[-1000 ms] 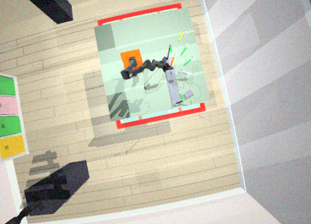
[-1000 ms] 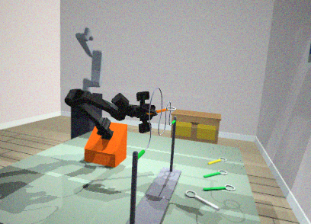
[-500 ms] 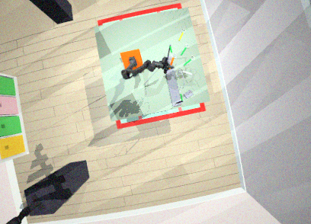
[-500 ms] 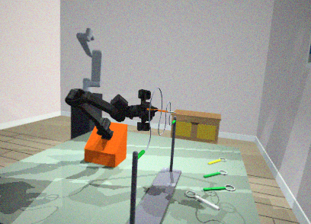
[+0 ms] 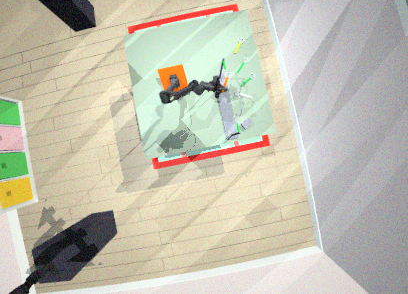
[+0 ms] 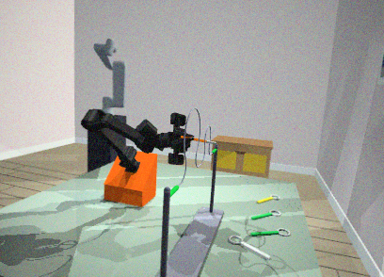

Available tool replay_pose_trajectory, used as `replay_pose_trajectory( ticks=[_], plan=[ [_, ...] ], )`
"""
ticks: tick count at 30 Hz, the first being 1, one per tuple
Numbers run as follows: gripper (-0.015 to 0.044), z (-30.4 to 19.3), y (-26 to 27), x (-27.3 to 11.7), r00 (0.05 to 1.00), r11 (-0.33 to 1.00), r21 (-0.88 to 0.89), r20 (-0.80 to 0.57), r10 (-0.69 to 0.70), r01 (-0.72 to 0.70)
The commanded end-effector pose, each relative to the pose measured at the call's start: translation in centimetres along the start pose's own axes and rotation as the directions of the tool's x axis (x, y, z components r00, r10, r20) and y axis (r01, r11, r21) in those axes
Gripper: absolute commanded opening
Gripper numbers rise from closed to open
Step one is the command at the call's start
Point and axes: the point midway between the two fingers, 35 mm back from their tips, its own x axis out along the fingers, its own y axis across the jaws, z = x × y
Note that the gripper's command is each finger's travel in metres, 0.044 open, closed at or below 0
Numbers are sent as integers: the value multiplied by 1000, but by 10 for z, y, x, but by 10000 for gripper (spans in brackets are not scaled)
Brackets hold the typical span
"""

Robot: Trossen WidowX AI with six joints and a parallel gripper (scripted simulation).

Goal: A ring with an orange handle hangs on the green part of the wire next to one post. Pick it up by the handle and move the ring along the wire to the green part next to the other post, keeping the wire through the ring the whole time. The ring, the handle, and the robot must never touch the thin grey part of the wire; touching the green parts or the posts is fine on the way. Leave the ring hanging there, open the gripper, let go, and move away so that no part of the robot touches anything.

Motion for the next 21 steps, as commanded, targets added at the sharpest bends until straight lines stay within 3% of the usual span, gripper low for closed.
replay_pose_trajectory(
  ticks=[1,21],
  plan=[
    [-150,2,7,-2,1000,1000,23,4,10,-10],
    [-150,12,65,-15,980,918,351,-5,199,-184]
  ],
)
